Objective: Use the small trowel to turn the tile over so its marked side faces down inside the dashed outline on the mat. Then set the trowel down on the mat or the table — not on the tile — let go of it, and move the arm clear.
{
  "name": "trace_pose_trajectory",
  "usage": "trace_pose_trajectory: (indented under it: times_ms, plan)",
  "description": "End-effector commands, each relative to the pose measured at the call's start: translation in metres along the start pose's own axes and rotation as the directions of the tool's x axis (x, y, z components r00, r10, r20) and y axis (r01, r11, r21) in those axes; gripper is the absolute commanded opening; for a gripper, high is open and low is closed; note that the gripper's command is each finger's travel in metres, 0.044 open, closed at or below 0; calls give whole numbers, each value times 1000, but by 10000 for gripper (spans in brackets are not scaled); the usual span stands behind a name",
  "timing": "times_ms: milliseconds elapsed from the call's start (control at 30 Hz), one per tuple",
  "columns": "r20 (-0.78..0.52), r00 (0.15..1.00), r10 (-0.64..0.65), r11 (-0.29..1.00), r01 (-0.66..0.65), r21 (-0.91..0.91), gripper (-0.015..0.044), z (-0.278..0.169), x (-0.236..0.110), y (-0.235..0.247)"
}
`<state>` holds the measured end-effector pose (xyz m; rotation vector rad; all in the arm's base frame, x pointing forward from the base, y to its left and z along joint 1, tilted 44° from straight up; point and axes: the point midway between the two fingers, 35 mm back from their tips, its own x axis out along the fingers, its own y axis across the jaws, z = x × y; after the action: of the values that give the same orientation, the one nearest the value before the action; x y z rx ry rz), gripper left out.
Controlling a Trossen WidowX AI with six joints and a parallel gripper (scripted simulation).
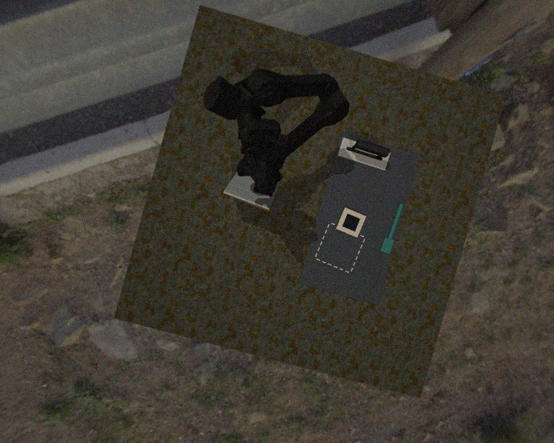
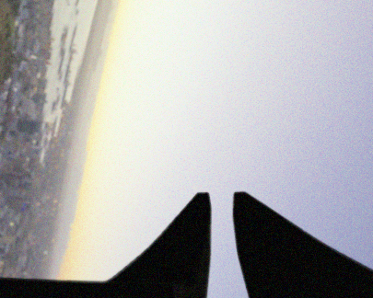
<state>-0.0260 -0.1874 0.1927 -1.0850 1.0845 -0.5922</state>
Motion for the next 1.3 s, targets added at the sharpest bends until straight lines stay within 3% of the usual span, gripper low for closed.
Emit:
trace_pose_trajectory:
  times_ms: [0,400,667,767,1267]
  plan:
    - [0,1000,0,1000,0,0,0,0,0,0]
    - [0,1000,0,1000,0,0,0,0,0,0]
    - [7,999,40,999,-40,10,205,1,2,0]
    - [68,995,73,995,-78,64,270,8,8,-5]
    - [361,912,197,898,-315,308,270,56,41,-32]
